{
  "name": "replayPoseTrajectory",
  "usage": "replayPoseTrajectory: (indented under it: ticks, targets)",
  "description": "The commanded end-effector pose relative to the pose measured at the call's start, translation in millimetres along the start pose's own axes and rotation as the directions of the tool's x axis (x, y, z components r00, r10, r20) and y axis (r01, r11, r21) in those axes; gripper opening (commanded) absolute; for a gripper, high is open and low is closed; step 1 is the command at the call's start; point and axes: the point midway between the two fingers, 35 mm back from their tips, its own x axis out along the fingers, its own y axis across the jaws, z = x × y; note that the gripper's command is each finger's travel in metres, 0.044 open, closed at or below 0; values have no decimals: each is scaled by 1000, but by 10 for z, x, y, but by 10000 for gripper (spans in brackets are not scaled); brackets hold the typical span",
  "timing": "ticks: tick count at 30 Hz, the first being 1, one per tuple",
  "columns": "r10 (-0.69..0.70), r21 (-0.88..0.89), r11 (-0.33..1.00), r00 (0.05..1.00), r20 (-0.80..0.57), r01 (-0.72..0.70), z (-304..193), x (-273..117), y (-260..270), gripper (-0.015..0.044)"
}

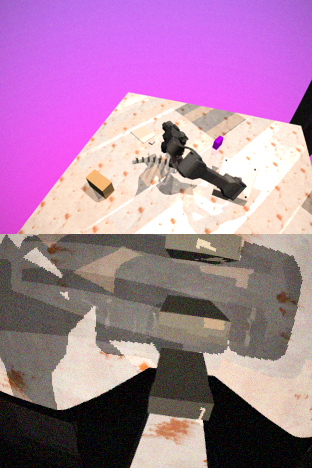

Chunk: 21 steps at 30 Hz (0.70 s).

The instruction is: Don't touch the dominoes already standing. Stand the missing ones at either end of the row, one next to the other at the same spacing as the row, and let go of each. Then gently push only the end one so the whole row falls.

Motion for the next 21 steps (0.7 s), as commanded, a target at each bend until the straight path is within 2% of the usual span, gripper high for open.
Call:
replayPoseTrajectory:
  ticks: [1,3,16,19,21]
  targets:
    - [5,5,1000,1000,3,-5,-3,9,4,107]
    - [5,5,1000,1000,3,-5,-3,9,4,107]
    - [5,5,1000,1000,3,-5,-3,9,4,440]
    - [4,5,1000,1000,3,-4,2,-15,-1,440]
    - [-1,5,1000,1000,3,1,32,-213,-31,440]
